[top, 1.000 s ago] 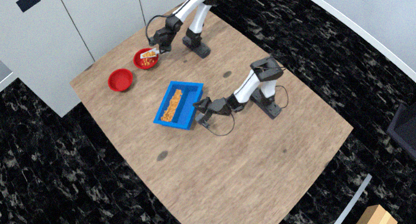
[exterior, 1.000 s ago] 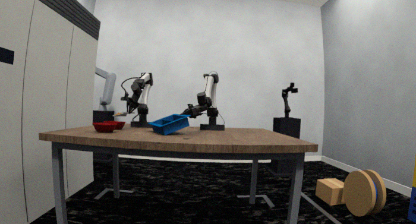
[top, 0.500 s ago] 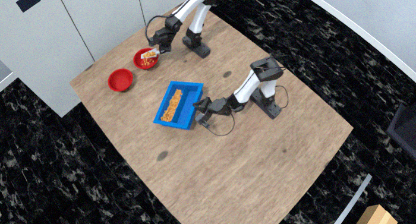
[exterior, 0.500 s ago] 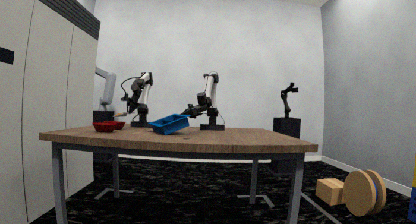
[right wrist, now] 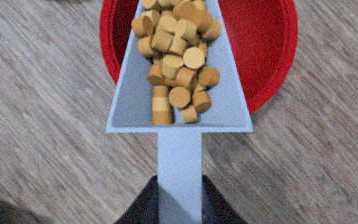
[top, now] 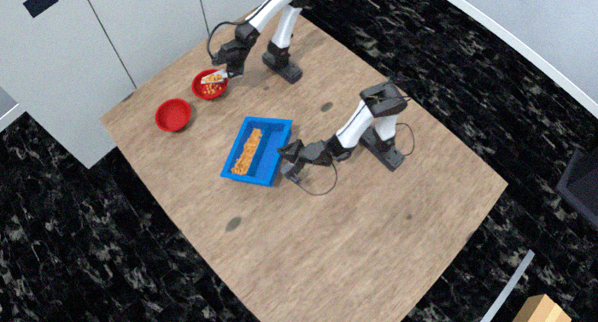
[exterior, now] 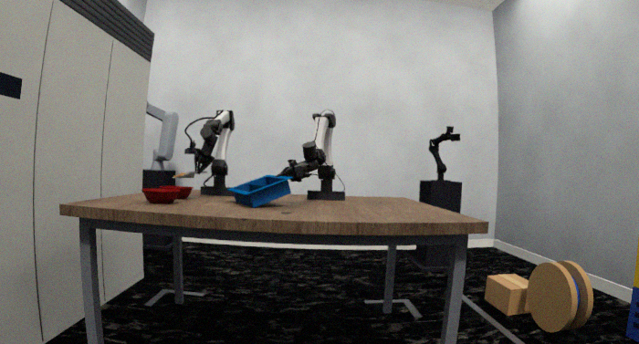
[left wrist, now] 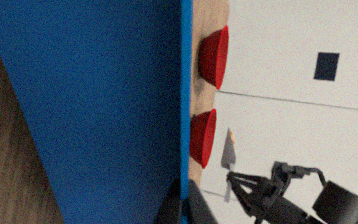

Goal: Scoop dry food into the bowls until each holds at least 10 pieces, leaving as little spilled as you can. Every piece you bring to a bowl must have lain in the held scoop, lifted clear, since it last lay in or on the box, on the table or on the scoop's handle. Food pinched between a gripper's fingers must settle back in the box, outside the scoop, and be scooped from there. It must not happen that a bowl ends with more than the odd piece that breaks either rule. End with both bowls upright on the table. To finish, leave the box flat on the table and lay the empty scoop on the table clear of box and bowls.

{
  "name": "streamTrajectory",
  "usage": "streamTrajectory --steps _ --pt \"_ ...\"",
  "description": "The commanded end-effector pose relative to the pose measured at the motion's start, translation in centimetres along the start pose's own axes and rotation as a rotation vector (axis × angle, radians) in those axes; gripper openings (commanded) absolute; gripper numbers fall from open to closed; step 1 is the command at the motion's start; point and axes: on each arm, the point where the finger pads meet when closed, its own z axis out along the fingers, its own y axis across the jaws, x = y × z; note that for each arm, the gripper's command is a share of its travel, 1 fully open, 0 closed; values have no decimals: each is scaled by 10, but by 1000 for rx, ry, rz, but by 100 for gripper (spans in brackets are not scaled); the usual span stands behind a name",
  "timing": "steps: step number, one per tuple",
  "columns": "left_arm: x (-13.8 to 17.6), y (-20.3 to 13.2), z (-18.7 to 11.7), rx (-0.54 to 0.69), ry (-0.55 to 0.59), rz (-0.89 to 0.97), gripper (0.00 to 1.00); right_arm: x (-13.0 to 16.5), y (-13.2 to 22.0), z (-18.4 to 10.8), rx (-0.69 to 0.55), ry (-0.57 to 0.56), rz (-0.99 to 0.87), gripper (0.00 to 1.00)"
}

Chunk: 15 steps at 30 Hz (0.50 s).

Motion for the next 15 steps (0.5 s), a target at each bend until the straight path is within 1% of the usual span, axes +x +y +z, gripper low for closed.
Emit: streamTrajectory --steps 1,11,12,15 --pt "-7 -43 -3 99 -17 114 0 -12 7 -8 -23 -15 55 0" --pt "-7 -43 -3 99 -17 114 0 -15 11 -10 -26 -2 109 0" --pt "-7 -43 -3 99 -17 114 0 -6 3 -5 -17 -33 11 0" --pt "-7 -43 -3 99 -17 114 0 0 -7 -1 -7 -56 -70 0"
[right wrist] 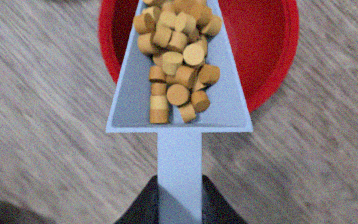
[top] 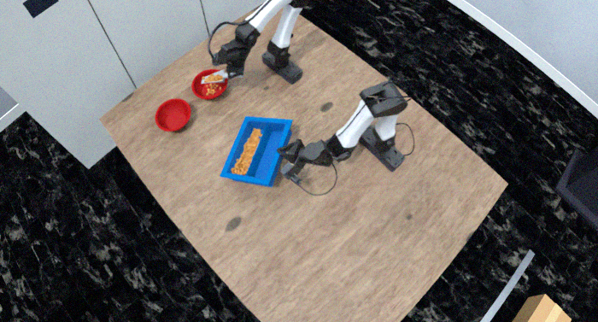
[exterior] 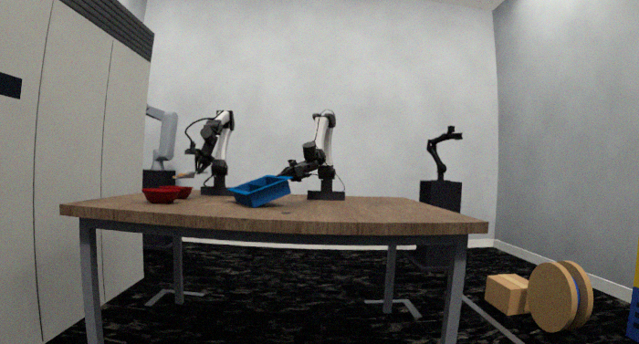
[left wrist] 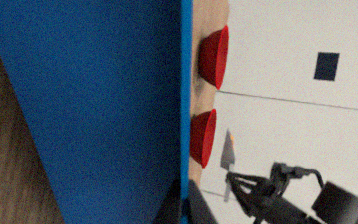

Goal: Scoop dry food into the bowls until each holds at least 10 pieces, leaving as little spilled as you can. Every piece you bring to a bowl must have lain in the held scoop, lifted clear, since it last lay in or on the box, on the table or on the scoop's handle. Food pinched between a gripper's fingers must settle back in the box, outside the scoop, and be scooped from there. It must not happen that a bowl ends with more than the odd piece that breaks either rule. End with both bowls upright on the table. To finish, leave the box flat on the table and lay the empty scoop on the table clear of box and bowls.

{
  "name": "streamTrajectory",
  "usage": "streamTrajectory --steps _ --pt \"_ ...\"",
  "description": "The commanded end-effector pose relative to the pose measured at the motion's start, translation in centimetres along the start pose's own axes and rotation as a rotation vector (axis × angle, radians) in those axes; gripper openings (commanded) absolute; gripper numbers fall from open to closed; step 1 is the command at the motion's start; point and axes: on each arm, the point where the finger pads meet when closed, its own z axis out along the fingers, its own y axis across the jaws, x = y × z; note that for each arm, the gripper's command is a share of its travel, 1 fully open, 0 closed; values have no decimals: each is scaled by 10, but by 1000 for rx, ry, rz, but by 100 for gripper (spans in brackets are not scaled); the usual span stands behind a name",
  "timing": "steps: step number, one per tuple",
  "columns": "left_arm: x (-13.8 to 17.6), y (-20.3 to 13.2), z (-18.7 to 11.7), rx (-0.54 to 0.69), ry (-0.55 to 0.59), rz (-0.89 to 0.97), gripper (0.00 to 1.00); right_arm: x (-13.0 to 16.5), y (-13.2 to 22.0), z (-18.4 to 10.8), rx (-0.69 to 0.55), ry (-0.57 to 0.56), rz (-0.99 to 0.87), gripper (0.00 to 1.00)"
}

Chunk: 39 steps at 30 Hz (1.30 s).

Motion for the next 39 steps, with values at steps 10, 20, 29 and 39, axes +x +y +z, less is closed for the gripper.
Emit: streamTrajectory --steps 10,20,29,39 --pt "-7 -43 -3 99 -17 114 0 -10 -2 -7 -21 -77 -86 0" --pt "-7 -43 -3 99 -17 114 0 -6 -1 -2 -9 -58 -104 0" --pt "-7 -43 -3 99 -17 114 0 -6 -2 -3 -12 -64 -105 0" --pt "-7 -43 -3 99 -17 114 0 -8 4 -5 -20 -29 -33 0"
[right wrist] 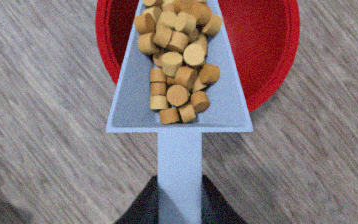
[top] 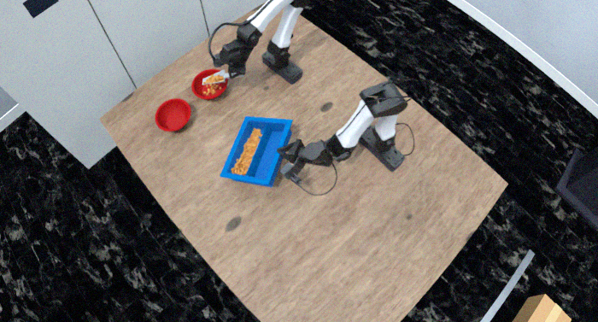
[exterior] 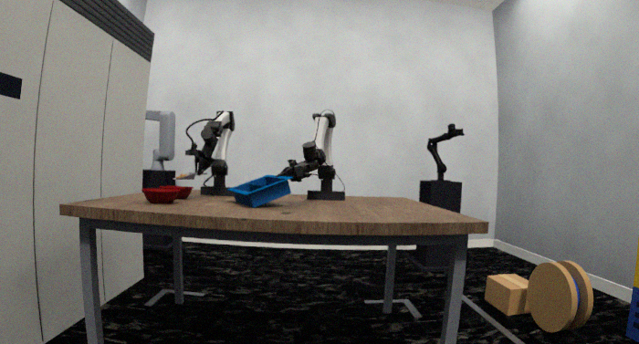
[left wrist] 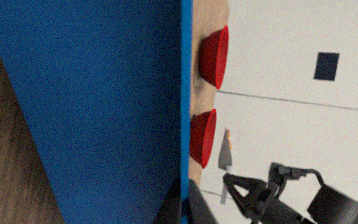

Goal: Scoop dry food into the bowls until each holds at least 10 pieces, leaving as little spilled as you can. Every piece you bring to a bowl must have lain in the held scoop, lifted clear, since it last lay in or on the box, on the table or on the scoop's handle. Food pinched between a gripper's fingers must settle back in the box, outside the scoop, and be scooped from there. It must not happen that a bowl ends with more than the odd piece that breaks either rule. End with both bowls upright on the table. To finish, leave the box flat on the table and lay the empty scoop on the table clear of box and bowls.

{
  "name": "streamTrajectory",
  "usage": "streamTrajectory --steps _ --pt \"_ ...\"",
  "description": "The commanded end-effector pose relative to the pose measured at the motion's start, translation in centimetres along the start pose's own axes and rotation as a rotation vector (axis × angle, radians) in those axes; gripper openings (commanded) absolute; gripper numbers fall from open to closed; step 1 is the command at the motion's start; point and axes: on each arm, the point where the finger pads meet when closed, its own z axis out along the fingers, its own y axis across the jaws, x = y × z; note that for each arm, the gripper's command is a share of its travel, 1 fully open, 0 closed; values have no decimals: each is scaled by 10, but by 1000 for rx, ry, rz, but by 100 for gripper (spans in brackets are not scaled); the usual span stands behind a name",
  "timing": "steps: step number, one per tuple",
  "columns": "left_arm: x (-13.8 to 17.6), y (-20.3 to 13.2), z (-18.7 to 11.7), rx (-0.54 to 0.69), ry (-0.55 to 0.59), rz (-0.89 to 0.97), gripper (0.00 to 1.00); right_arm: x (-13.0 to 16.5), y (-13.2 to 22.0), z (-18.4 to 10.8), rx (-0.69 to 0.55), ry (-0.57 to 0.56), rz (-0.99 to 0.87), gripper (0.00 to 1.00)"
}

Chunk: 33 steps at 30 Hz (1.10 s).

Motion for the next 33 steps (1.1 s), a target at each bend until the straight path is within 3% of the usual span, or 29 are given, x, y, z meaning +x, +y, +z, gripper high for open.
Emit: streamTrajectory --steps 1,33 --pt "-7 -43 -3 99 -17 114 0 -13 8 -9 -28 -23 53 0" --pt "-7 -43 -3 99 -17 114 0 -27 22 -17 -41 23 228 0"
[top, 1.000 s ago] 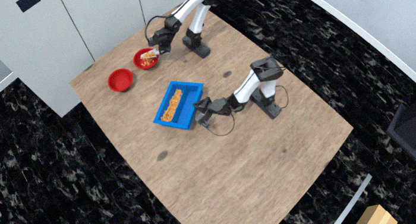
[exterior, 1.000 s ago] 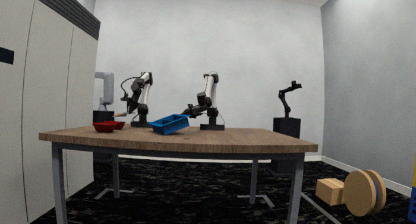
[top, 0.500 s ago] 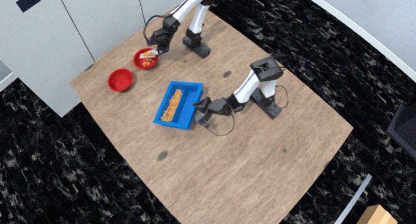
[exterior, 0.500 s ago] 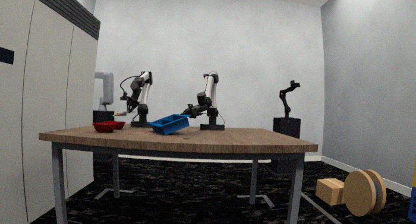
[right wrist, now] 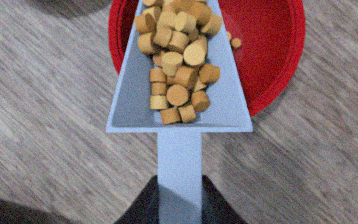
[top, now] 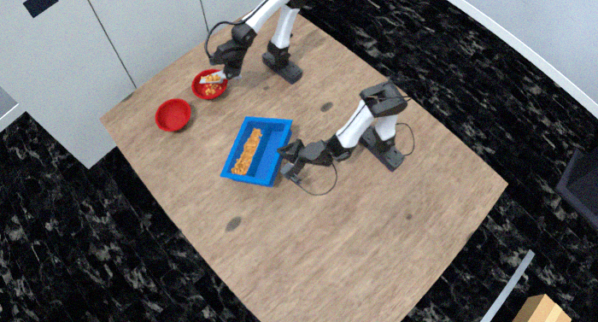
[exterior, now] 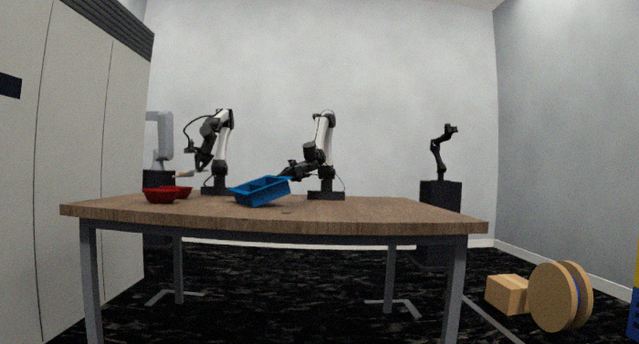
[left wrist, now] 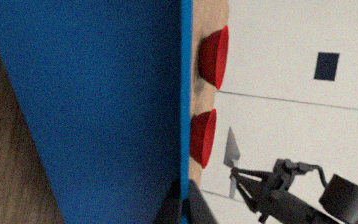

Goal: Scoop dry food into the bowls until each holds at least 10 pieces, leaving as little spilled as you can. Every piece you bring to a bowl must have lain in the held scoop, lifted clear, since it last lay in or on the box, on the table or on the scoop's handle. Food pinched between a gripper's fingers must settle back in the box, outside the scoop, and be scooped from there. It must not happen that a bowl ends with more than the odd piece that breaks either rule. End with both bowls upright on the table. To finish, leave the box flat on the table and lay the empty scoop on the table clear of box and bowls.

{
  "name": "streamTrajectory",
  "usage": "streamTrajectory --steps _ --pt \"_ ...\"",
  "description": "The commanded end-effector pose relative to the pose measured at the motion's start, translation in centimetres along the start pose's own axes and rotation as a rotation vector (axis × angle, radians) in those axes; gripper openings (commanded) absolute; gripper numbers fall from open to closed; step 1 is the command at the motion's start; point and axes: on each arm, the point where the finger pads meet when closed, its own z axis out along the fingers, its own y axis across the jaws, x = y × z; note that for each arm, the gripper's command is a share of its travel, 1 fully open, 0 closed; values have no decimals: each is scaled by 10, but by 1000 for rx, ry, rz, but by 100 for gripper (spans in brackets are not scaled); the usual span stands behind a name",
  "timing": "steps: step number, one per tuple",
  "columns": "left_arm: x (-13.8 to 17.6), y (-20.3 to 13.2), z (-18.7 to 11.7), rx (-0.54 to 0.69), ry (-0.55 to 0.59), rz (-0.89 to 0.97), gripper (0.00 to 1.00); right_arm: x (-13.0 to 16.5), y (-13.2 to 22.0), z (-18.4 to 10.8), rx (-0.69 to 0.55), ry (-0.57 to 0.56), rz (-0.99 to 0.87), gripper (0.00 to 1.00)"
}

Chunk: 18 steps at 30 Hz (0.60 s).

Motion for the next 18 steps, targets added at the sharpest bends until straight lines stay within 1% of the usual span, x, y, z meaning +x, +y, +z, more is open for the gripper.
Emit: streamTrajectory --steps 1,6,10,12,18 --pt "-7 -43 -3 99 -17 114 0 -11 10 -9 -32 -16 57 0" --pt "-7 -43 -3 99 -17 114 0 -12 13 -10 -31 -3 88 0" --pt "-7 -43 -3 99 -17 114 0 -16 15 -13 -42 -16 106 0" --pt "-7 -43 -3 99 -17 114 0 -15 14 -10 -31 2 117 0" --pt "-7 -43 -3 99 -17 114 0 -17 18 -12 -36 12 157 0"
